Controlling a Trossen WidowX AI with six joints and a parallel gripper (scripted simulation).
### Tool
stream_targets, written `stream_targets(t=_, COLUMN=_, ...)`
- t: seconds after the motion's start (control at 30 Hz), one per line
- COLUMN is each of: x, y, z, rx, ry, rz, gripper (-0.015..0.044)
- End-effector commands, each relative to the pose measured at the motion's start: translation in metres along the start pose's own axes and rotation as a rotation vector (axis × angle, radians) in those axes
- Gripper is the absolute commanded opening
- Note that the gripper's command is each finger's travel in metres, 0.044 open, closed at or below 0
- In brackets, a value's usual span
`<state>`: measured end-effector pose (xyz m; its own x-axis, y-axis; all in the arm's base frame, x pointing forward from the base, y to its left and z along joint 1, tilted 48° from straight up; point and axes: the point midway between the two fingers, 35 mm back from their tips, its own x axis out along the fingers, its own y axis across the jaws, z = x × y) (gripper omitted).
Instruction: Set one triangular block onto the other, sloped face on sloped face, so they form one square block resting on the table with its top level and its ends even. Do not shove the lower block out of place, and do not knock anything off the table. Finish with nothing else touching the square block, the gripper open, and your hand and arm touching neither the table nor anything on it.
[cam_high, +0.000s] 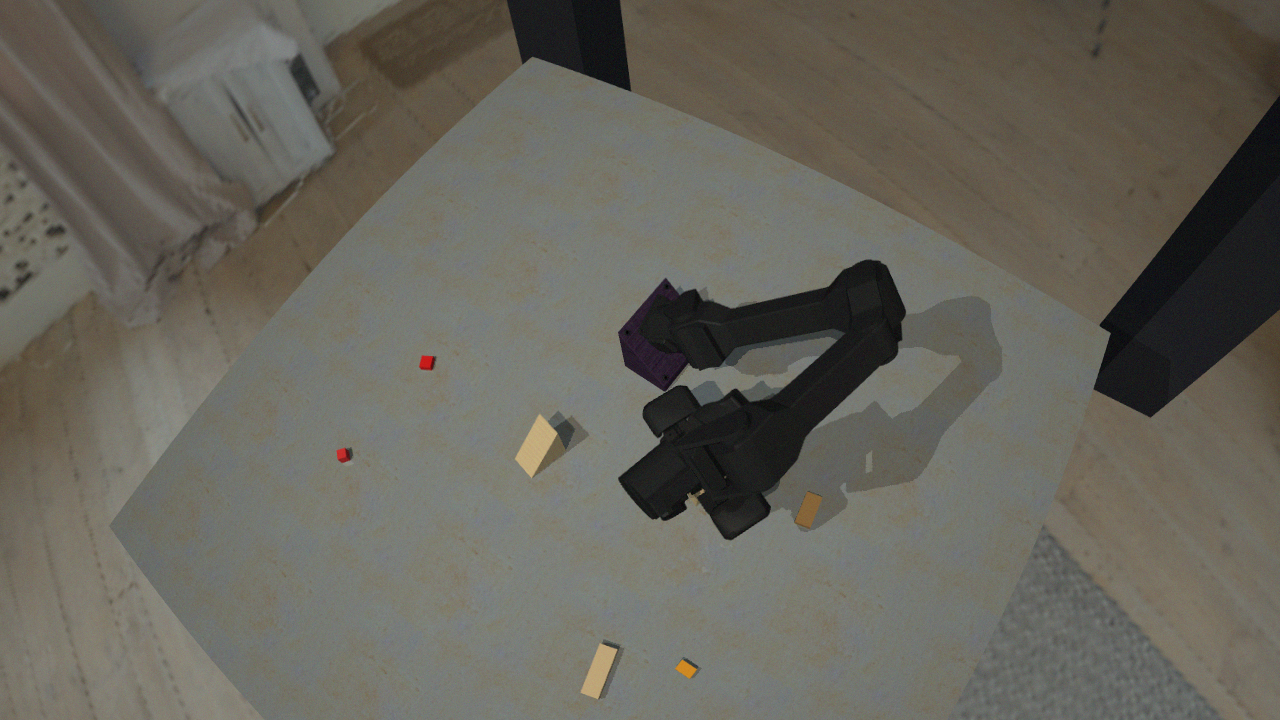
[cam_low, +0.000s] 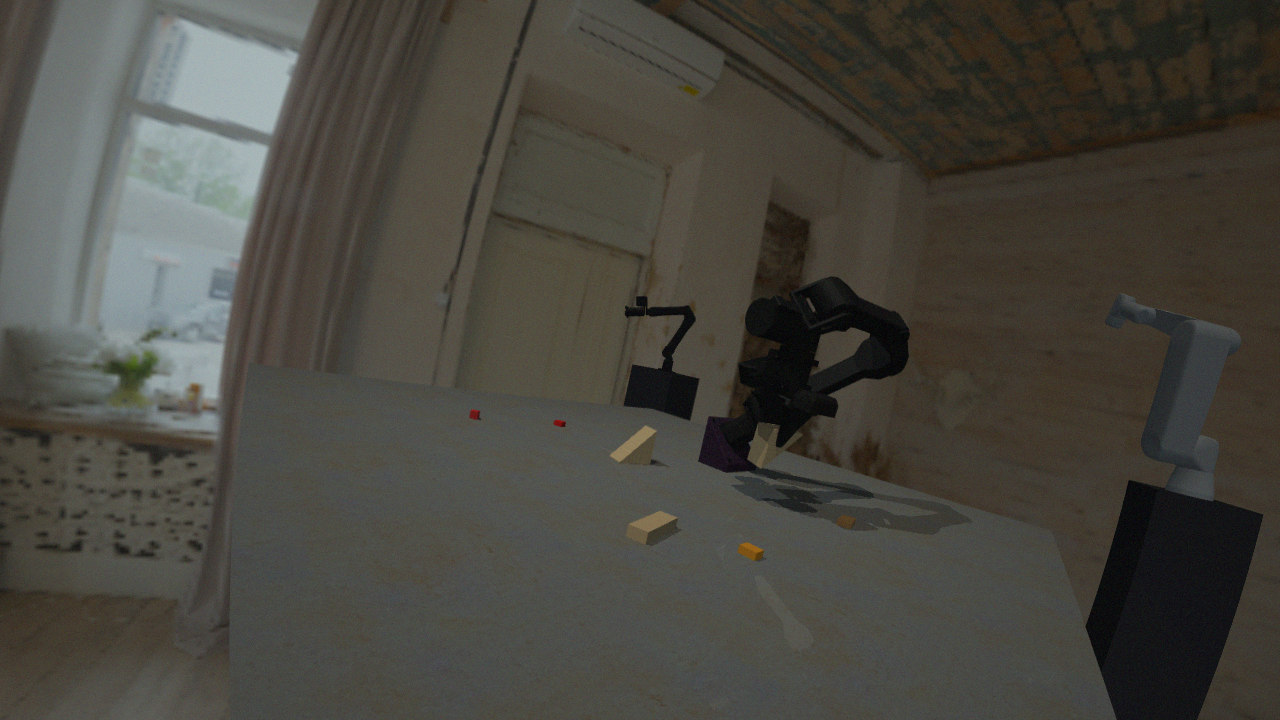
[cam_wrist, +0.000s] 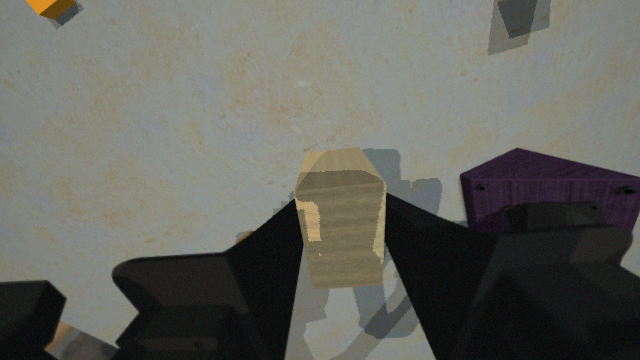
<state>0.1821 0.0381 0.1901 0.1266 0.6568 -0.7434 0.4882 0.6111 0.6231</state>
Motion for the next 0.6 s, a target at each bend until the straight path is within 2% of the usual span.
stream_targets(t=0.0, x=-0.005, y=0.002, z=0.004, rx=-0.059, ry=-0.004, rz=0.08, gripper=0.0)
stream_targets(t=0.27, x=-0.008, y=0.003, z=0.009, rx=-0.084, ry=-0.01, rz=0.11, gripper=0.0)
stream_targets(t=0.57, x=-0.019, y=-0.005, z=0.042, rx=-0.093, ry=-0.018, rz=0.097, gripper=0.0)
